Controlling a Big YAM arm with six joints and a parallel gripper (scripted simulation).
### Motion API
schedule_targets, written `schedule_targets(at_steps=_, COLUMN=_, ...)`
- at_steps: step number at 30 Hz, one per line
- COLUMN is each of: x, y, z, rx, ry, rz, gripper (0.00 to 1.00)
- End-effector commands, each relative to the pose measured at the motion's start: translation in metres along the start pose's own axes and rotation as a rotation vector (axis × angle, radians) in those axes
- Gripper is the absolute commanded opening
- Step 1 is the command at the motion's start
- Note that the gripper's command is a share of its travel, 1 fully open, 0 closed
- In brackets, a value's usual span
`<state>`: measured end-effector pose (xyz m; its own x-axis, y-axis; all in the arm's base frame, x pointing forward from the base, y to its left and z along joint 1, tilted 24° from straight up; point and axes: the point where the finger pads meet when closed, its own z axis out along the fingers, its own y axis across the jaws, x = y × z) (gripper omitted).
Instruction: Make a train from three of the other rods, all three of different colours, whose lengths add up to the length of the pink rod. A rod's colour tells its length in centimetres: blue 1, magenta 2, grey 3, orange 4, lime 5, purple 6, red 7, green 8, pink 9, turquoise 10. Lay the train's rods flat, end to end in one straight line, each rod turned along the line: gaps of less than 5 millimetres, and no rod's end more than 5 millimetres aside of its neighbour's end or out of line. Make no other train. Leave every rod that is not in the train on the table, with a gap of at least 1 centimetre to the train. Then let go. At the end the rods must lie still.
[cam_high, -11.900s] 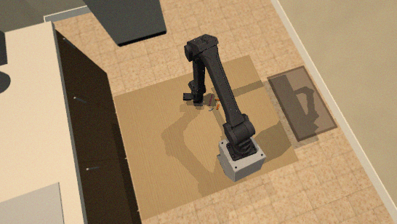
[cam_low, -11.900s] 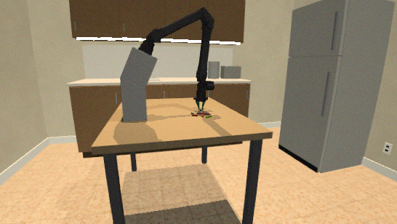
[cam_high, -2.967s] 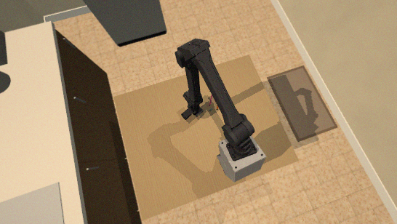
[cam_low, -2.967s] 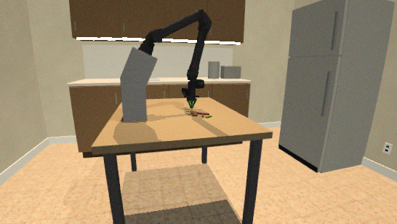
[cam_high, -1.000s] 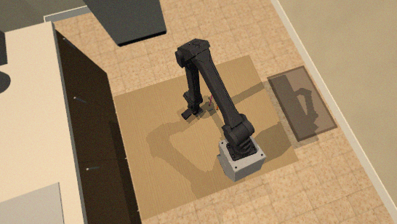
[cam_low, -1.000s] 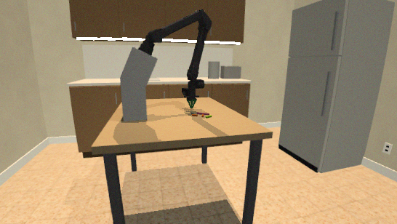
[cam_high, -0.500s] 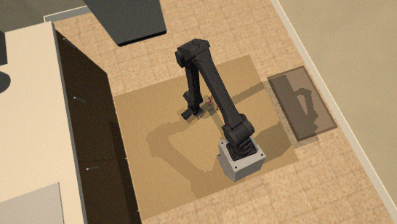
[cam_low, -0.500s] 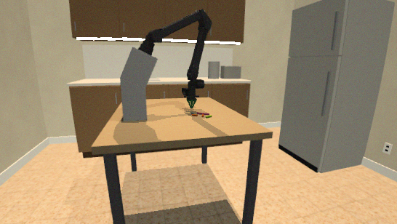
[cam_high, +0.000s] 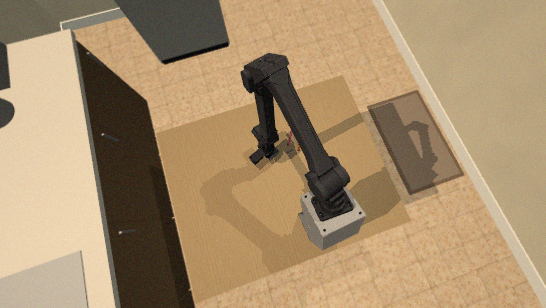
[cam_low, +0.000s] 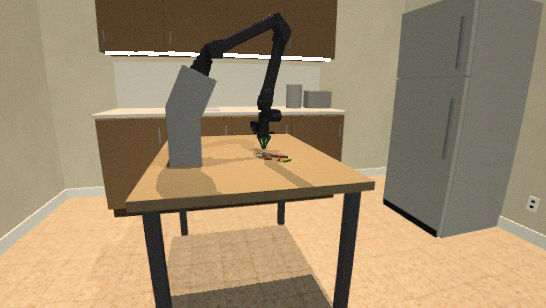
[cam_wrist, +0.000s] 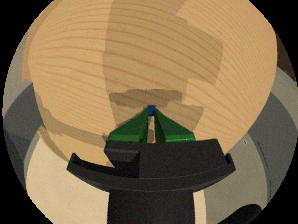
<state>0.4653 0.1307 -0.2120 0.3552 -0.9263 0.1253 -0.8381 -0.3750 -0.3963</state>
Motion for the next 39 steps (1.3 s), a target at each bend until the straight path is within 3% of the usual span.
schedule_targets(at_steps=1, x=0.004, y=0.004, z=0.003, rx=-0.010, ry=-0.002, rz=-0.004, gripper=0.04)
schedule_targets(at_steps=16, x=0.005, y=0.001, z=0.014, rx=0.003, ry=0.000, rz=0.000, gripper=0.04)
schedule_targets(at_steps=39, x=0.006, y=0.000, z=0.011, rx=0.006, ry=0.001, rz=0.001, gripper=0.04)
